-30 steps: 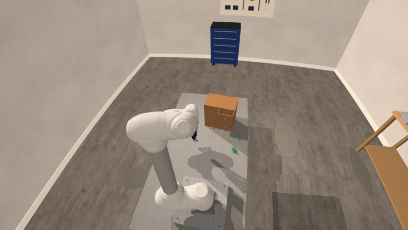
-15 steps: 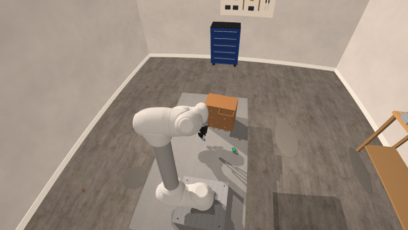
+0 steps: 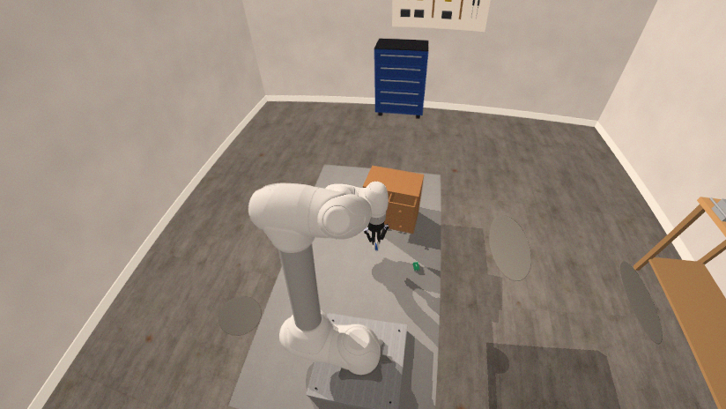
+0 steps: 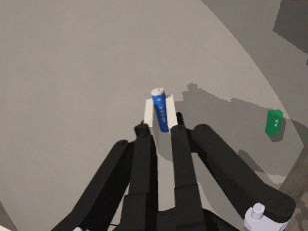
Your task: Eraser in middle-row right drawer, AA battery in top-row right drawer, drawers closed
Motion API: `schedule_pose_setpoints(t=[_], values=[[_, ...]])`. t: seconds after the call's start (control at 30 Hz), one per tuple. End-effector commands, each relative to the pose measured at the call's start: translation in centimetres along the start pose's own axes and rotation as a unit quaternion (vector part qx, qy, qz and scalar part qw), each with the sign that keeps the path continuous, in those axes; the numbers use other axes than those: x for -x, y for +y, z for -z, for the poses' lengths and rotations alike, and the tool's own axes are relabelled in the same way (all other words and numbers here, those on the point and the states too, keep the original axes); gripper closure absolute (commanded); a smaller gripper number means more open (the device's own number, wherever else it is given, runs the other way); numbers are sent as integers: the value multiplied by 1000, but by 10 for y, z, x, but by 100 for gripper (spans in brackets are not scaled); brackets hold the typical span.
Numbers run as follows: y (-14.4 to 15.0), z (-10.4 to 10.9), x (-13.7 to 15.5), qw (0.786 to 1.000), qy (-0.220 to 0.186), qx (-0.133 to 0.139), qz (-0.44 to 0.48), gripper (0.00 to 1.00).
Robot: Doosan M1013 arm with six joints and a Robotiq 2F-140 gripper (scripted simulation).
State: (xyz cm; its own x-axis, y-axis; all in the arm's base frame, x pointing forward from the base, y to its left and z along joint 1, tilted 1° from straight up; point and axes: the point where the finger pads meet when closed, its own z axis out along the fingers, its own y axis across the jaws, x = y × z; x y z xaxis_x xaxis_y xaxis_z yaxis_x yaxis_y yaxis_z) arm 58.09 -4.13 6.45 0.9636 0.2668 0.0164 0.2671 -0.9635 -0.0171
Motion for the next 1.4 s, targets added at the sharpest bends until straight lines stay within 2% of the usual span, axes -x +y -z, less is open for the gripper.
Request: schedule_pose_setpoints(t=[0.0,0.07,0.13,0.17,0.37,0.87,1.13,1.37], values=[[12,0,2,999,-3,6,-50,94],[37,1,10,990,-3,6,-144,94],[37,1,10,990,-3,6,-144,94],[47,1,13,984,-2,7,-180,94],[65,1,19,968,-2,7,-250,94],[66,5,19,967,-2,7,-254,94],[66,13,19,967,-2,7,-254,94],[66,31,19,967,-2,7,-254,94]])
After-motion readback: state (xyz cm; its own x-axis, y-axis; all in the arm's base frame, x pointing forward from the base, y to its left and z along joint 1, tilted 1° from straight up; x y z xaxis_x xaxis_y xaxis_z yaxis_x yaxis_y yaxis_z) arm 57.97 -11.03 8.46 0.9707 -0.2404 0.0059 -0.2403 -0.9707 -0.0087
